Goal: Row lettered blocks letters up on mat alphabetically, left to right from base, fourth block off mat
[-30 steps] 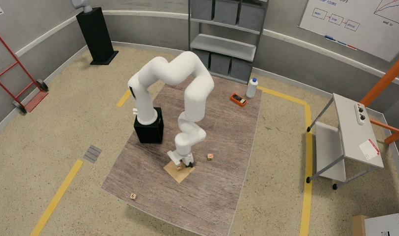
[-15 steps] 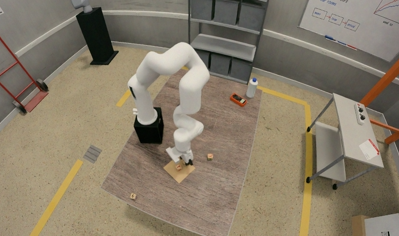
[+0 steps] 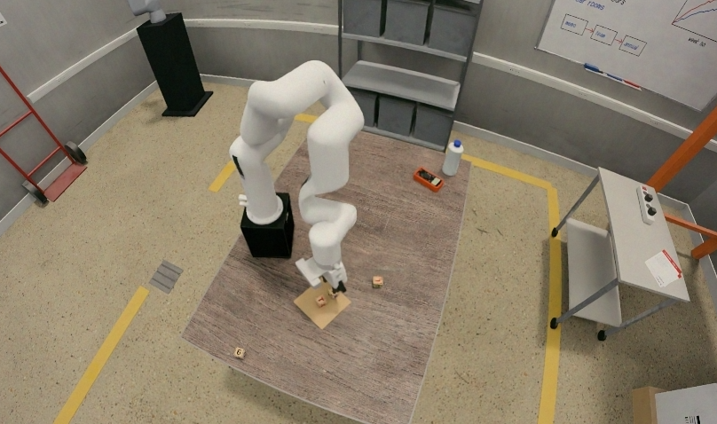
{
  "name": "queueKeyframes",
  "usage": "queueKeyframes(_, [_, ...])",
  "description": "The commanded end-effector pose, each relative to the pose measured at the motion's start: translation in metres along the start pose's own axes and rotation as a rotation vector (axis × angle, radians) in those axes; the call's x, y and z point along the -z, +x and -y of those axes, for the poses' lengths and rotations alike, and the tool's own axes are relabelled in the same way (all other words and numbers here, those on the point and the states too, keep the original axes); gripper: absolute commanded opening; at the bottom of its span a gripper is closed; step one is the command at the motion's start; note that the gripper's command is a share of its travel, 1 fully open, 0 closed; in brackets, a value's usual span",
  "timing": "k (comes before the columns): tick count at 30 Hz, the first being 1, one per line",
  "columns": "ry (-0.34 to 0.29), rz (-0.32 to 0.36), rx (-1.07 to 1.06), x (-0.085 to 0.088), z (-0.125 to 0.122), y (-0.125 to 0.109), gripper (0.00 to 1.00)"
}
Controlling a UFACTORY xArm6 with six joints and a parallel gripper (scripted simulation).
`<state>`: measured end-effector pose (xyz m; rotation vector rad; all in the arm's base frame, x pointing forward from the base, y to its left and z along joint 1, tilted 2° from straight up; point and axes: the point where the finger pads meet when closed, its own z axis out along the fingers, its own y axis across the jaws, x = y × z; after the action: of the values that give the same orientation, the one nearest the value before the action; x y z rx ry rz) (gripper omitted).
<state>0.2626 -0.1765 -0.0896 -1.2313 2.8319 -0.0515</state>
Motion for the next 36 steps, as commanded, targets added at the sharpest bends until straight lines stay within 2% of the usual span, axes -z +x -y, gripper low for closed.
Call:
queueKeyframes(1, [-0.03,-0.01,-0.002,0.0077,0.0014,-0.0002,0.48])
queueKeyframes(18, [-0.03,-0.01,-0.002,0.0147,0.0015,-0.0002,0.48])
queueKeyframes(19, [-0.03,-0.01,-0.002,0.0147,0.0015,-0.0002,1.0])
queueKeyframes(36, [-0.03,-0.01,-0.002,0.0147,0.0015,-0.0002,1.0])
